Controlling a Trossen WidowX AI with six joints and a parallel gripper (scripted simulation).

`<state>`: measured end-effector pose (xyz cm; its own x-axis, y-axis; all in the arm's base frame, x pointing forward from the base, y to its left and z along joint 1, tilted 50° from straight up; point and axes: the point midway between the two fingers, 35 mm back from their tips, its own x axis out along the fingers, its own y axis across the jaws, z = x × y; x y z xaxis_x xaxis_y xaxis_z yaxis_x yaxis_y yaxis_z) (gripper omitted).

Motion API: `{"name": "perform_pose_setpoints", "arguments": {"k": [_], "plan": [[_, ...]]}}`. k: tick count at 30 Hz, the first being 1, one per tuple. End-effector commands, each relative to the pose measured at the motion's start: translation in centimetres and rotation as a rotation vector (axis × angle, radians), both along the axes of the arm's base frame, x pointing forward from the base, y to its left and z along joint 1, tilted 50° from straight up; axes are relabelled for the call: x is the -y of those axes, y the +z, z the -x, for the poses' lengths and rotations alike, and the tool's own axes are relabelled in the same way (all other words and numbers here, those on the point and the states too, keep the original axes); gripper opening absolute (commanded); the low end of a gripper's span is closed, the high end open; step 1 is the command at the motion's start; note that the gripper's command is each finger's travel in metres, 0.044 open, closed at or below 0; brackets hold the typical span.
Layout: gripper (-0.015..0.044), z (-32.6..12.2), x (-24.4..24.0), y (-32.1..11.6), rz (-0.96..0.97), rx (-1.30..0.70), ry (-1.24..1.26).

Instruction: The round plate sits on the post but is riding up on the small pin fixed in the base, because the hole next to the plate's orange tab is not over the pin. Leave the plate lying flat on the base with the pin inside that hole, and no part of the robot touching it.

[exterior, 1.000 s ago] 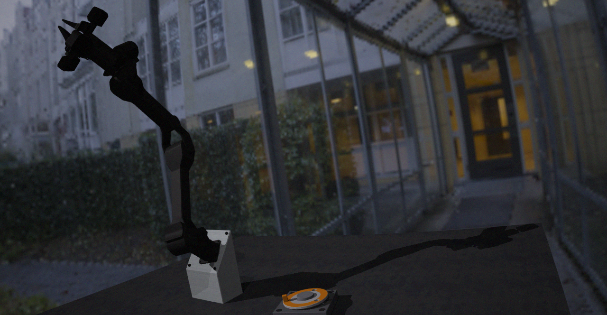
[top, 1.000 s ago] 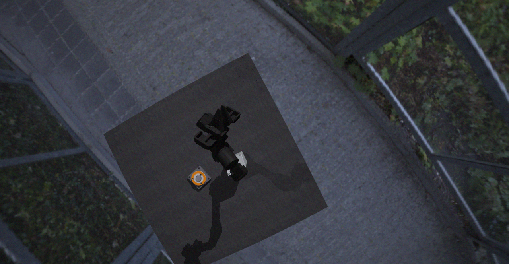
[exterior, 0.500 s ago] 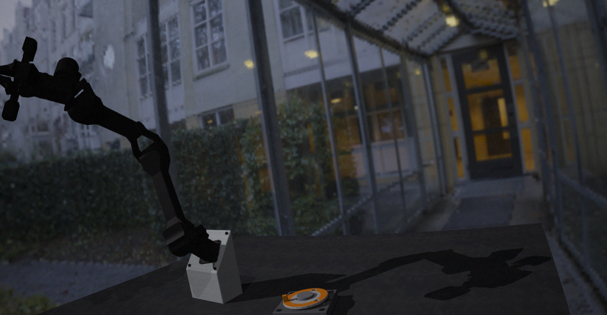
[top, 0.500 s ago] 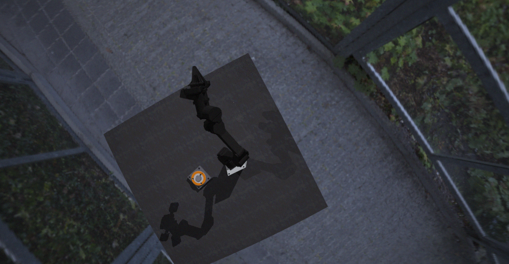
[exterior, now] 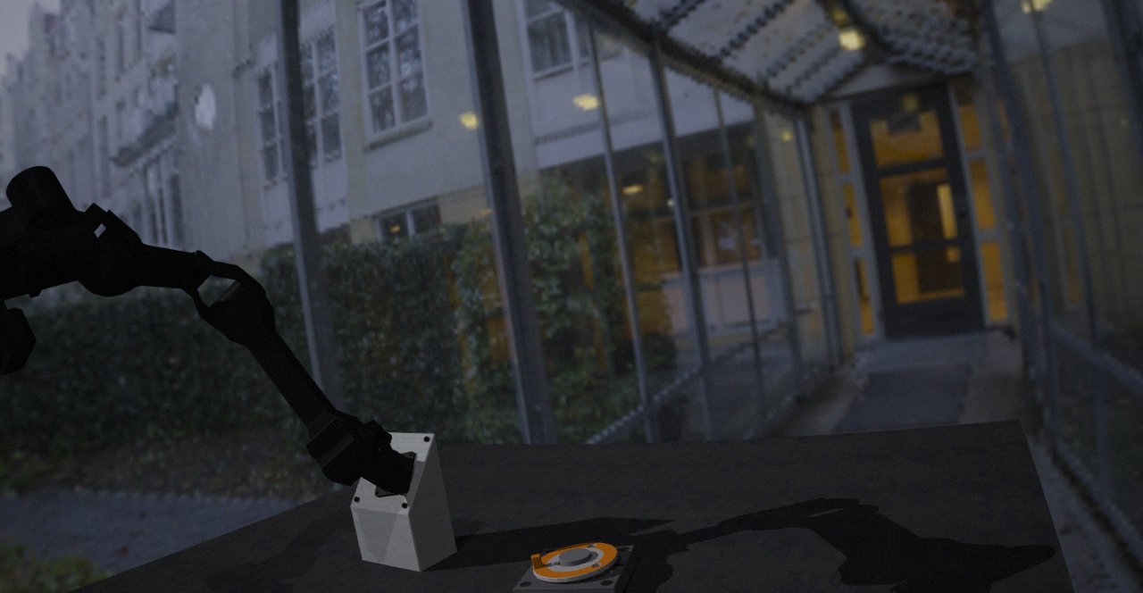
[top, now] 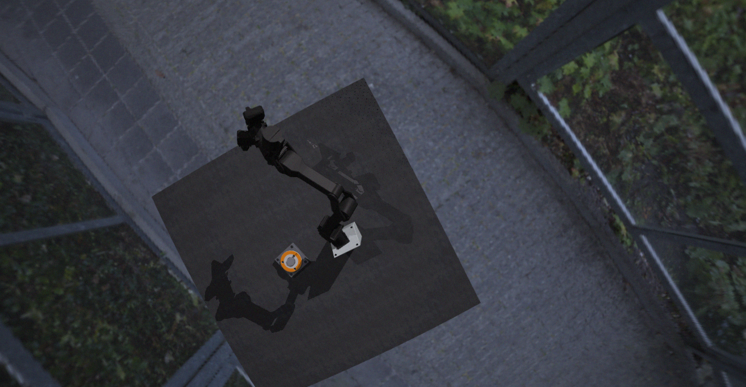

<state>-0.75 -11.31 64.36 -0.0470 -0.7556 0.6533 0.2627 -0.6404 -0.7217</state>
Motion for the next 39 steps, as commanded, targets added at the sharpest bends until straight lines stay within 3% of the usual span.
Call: {"name": "perform_pose_setpoints", "arguments": {"k": [1, 9, 20, 30, 39], "plan": [[0.0, -4.8, 5.1, -3.2, -0.158, 0.019, 0.16], [0.0, -14.9, 10.6, -11.3, -0.463, 0.05, 0.442], [0.0, -26.5, 12.3, -25.0, -0.916, 0.082, 0.592], [0.0, -33.3, 7.4, -40.6, -1.325, 0.039, 0.516], [0.0, -32.4, 0.3, -54.5, -1.545, -0.015, 0.244]]}}
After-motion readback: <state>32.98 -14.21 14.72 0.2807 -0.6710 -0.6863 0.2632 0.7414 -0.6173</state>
